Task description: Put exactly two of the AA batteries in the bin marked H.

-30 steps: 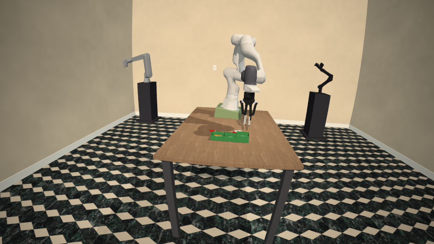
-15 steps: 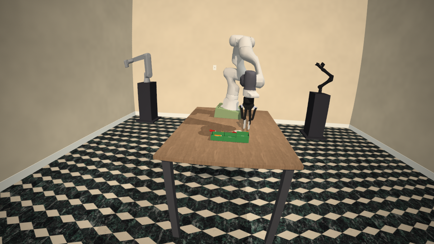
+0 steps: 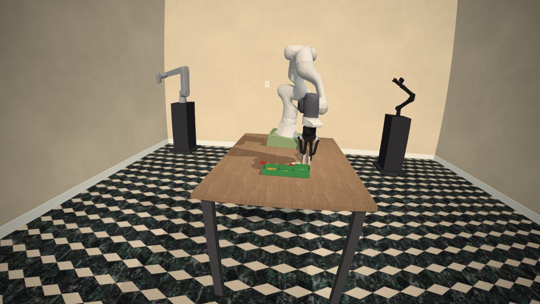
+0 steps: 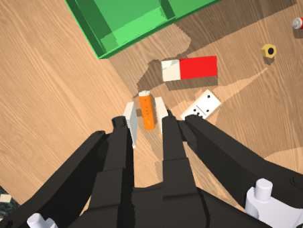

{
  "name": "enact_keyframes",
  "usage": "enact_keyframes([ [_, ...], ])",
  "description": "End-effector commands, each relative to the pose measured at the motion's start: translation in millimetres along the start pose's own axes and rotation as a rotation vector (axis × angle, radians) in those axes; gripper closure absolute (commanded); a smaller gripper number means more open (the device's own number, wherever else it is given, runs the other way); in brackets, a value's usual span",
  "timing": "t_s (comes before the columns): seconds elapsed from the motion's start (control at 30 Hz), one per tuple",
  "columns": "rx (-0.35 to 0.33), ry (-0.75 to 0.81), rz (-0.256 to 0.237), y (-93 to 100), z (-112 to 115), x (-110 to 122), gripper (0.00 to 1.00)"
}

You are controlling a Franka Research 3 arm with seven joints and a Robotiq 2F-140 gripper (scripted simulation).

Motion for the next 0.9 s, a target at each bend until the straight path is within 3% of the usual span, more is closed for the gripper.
enact_keyframes([
  [0.0,0.012,-0.023,-0.004,-2.9,-3.4,-2.3,0.83],
  [0.8,0.012,-0.023,-0.004,-9.6,0.7,0.0,0.83],
  [0.83,0.012,-0.023,-0.004,-9.6,0.7,0.0,0.95],
  [0.87,0.012,-0.023,-0.004,-9.6,0.7,0.0,0.95],
])
Point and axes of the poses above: the point where the finger pads meet when closed, its own y axis back along the fingers, its own x axis across the jaws, z = x × y, the point moved 1 cm from there along y, back along the fingers, and after that the axes turned 2 degrees about -y, right-handed, at the moved point
